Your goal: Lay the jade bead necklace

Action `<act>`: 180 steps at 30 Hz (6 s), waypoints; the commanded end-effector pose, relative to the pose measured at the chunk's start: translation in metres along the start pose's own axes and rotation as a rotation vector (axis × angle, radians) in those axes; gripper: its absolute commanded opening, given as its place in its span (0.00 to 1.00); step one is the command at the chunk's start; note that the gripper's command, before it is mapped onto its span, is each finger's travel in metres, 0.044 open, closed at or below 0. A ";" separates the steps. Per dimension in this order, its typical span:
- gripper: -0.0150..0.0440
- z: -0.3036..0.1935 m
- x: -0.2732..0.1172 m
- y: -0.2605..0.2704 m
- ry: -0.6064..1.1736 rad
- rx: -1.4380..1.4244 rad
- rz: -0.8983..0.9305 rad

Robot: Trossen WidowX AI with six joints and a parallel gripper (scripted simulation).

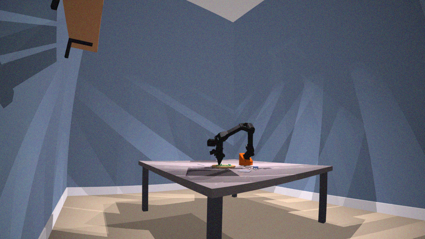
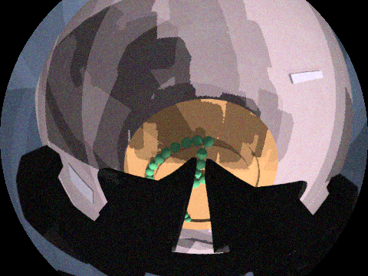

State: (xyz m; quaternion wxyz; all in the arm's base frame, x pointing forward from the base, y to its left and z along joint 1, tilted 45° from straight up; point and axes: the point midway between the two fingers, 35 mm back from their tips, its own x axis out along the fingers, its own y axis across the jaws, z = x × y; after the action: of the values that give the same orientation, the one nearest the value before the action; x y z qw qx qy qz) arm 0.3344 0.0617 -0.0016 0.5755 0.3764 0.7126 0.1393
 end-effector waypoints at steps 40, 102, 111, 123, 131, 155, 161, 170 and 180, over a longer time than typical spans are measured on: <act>0.25 0.020 0.002 -0.030 0.002 0.008 0.001; 0.64 0.003 -0.038 -0.019 0.002 0.424 0.000; 0.46 0.003 -0.027 -0.019 0.003 0.424 0.000; 0.46 0.005 -0.020 -0.019 -0.003 0.417 0.001; 0.46 0.004 -0.006 -0.019 0.000 0.421 0.001; 0.25 0.004 0.000 -0.018 -0.001 0.415 -0.001; 0.25 0.004 0.000 -0.018 -0.001 0.415 -0.001; 0.25 0.004 0.000 -0.018 -0.001 0.415 -0.001; 0.25 0.003 -0.006 -0.019 0.003 0.424 0.001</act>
State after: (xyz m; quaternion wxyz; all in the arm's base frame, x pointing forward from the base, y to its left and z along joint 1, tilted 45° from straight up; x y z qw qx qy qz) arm 0.3297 0.0460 -0.0122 0.4804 0.4893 0.7277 -0.0146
